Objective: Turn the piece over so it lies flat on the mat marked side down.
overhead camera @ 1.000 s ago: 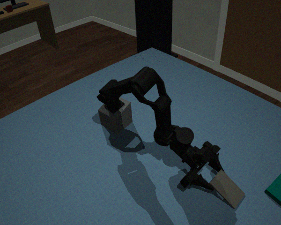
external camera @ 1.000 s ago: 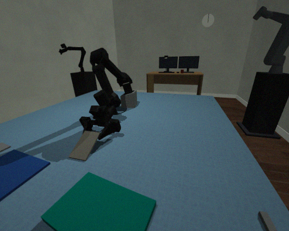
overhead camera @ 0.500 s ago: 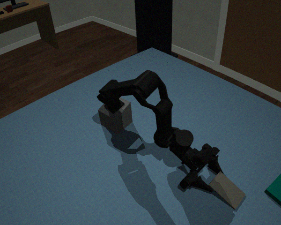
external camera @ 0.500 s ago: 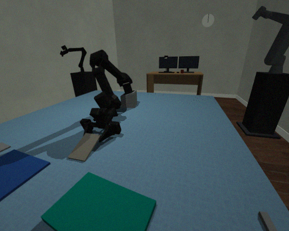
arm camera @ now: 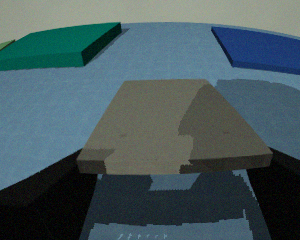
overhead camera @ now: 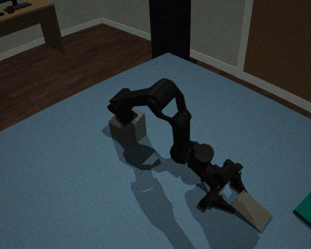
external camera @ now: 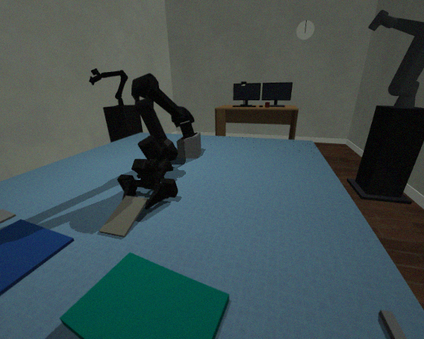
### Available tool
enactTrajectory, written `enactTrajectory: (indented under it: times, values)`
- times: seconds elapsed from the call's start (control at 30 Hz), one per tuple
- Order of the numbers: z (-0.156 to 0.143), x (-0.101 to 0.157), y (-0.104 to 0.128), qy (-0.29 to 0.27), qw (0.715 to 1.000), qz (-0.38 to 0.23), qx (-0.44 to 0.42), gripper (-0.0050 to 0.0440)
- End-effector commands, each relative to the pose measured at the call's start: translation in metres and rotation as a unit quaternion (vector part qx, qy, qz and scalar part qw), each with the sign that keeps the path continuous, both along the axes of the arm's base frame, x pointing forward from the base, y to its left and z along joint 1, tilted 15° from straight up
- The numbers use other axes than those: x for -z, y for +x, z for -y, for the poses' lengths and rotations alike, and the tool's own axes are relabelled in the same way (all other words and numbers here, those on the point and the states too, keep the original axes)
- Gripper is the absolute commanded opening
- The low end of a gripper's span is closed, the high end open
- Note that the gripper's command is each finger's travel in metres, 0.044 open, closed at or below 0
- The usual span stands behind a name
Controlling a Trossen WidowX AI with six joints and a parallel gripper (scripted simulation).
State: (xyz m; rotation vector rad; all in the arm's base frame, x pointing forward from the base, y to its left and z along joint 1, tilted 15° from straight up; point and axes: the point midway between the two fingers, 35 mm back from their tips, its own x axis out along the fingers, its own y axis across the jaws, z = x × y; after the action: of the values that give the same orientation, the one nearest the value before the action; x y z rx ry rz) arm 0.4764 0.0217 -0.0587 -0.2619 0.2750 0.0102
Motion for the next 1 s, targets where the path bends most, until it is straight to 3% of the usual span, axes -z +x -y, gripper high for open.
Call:
enactTrajectory:
  times: [0.0, 0.17, 0.47, 0.97]
  values:
    - [0.0, 0.0, 0.0, 0.0, 1.0, 0.0, -0.001, 0.044]
    - [0.0, 0.0, 0.0, 0.0, 1.0, 0.0, -0.001, 0.044]
    - [-0.022, -0.09, -0.036, 0.0, 1.0, 0.001, 0.0, 0.044]
    - [-0.022, -0.089, -0.032, -0.001, 1.0, 0.004, -0.002, 0.044]
